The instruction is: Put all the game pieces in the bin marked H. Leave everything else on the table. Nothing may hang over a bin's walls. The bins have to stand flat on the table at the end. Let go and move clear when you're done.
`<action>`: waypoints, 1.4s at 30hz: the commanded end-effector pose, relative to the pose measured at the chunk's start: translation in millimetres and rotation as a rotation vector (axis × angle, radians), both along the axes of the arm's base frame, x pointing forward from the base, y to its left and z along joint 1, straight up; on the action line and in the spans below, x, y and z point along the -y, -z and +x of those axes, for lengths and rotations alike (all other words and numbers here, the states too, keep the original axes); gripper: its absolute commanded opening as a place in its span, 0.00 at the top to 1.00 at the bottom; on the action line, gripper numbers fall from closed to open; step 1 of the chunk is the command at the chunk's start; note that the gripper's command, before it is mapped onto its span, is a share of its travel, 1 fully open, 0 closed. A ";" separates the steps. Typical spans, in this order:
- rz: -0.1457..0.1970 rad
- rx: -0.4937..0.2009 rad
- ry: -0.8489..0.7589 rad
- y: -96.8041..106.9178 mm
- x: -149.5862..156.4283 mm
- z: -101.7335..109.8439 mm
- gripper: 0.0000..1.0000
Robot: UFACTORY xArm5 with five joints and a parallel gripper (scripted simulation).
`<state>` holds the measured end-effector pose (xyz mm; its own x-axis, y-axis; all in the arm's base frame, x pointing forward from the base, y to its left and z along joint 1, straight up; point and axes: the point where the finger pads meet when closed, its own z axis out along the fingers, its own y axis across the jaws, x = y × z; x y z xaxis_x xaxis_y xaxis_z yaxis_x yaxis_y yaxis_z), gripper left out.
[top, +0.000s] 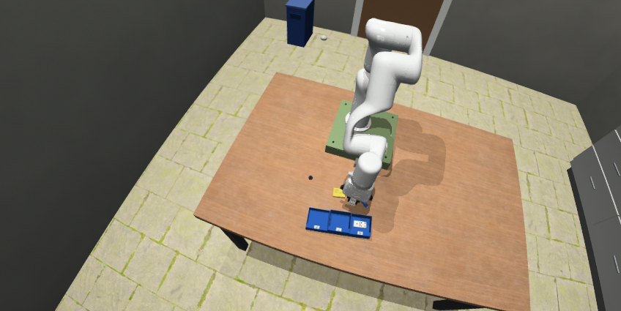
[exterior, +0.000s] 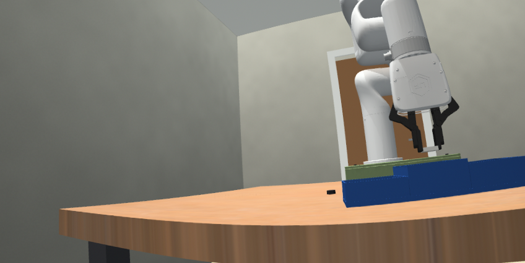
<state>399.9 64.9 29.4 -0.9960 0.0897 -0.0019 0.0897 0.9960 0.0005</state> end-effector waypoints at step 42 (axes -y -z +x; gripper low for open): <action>0.006 0.002 1.296 -2.8 -56.2 73.5 0.79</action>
<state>472.0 120.7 30.7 -0.3041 0.9526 -0.0003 0.9526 0.3041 0.0054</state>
